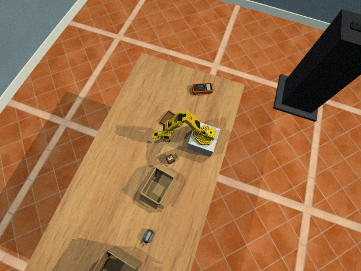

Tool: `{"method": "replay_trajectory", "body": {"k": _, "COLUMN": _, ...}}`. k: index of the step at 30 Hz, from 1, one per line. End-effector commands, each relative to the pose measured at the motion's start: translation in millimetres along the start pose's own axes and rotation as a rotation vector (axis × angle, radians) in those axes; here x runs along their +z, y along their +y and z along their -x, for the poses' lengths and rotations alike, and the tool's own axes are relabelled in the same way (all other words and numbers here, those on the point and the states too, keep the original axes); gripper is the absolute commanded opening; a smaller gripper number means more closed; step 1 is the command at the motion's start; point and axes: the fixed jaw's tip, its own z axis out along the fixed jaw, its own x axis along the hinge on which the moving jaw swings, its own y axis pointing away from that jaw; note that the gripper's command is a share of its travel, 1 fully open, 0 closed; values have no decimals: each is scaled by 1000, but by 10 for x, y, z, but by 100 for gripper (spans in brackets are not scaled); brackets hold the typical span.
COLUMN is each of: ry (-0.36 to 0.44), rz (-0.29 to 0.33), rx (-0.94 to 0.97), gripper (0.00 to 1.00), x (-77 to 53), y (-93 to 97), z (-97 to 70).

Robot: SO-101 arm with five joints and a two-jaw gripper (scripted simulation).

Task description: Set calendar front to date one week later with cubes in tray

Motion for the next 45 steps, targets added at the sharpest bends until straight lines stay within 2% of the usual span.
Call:
{"method": "replay_trajectory", "body": {"k": 1, "ry": -5, "rz": 2, "rx": -3, "gripper": 0, "x": 12, "y": -10, "z": 12}}
{"method": "replay_trajectory", "body": {"k": 13, "ry": -5, "rz": 2, "rx": -3, "gripper": 0, "x": -31, "y": -7, "z": 19}}
{"method": "replay_trajectory", "body": {"k": 21, "ry": -5, "rz": 2, "rx": -3, "gripper": 0, "x": -241, "y": 5, "z": 35}}
{"method": "replay_trajectory", "body": {"k": 23, "ry": -5, "rz": 2, "rx": -3, "gripper": 0, "x": -241, "y": 5, "z": 35}}
{"method": "replay_trajectory", "body": {"k": 32, "ry": -5, "rz": 2, "rx": -3, "gripper": 0, "x": -464, "y": 15, "z": 22}}
{"method": "replay_trajectory", "body": {"k": 45, "ry": -20, "rz": 3, "rx": -3, "gripper": 0, "x": -484, "y": 16, "z": 25}}
